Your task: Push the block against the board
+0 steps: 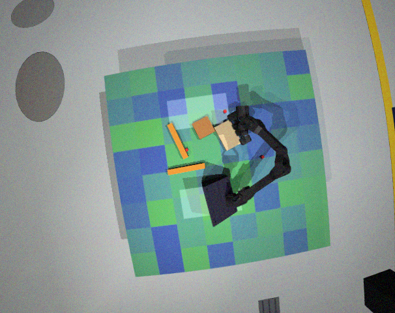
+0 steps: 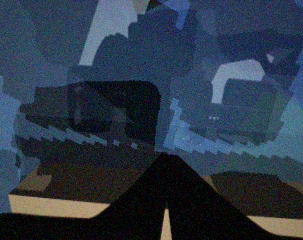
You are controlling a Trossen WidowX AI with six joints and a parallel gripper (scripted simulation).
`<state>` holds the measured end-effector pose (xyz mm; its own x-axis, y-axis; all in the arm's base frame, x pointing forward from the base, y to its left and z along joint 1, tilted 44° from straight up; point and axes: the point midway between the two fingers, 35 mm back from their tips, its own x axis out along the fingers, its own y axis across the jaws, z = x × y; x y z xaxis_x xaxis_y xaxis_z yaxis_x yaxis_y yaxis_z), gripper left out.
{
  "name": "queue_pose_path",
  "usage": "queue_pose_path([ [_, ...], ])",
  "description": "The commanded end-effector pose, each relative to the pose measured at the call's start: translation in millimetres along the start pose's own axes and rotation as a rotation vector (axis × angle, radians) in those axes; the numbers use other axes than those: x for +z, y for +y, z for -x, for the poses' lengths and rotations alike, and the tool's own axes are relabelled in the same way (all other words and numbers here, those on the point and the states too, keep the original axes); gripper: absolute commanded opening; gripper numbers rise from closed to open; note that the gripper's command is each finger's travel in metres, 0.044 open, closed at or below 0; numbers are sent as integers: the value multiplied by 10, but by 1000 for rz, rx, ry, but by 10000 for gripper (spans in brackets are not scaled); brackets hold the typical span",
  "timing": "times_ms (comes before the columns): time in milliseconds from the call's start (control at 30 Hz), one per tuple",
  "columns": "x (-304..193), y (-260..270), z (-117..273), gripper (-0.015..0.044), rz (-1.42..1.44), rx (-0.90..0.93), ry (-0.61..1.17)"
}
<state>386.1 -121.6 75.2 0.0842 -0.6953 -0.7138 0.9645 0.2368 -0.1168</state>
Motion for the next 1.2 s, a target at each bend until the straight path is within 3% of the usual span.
queue_pose_path([
  [0,-174,-29,-49,0,14,-12,22],
  [1167,-752,-75,-39,0,15,-13,21],
])
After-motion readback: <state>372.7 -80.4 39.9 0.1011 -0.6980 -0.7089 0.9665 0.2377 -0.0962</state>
